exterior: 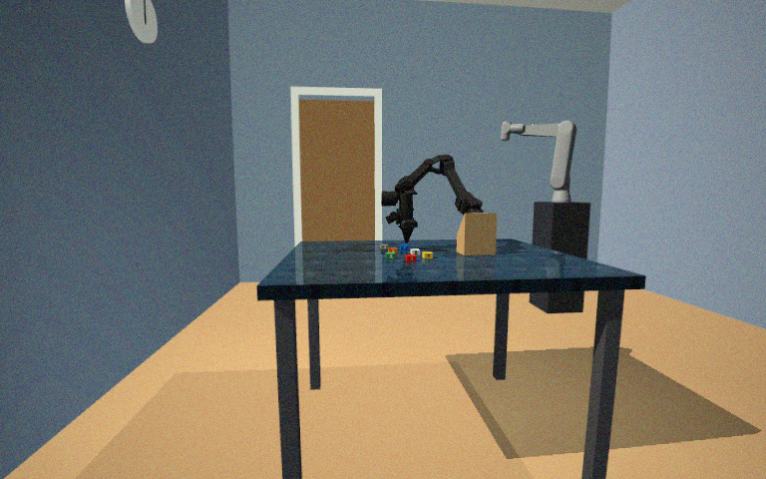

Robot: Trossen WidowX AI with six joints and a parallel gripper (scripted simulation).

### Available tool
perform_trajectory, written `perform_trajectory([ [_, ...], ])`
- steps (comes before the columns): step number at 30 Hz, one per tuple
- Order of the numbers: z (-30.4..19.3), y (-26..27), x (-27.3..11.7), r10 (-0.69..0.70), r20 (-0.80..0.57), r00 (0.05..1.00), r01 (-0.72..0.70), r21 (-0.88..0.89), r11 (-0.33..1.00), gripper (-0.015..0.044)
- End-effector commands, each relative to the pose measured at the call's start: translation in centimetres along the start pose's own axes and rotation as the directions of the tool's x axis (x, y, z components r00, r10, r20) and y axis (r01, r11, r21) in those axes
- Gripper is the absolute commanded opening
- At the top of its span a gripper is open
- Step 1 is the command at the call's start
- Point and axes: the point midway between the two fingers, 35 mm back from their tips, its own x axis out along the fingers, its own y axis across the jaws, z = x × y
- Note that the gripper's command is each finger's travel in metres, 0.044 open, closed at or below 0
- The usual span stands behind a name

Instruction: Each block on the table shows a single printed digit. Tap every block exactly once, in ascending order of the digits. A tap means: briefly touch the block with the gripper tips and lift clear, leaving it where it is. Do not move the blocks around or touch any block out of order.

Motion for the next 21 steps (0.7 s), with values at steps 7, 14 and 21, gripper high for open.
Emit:
perform_trajectory([
  [7, 0.5, 0.0, -7.0, 0.004, 0.013, 1.000, -0.004, 0.013, 1.000, 0.0020],
  [14, 0.4, 0.0, -9.5, 0.000, 0.013, 1.000, 0.000, 0.012, 1.000, 0.0020],
  [21, 5.8, 6.1, -9.7, 0.005, 0.018, 1.000, -0.005, 0.011, 1.000, 0.0020],
])
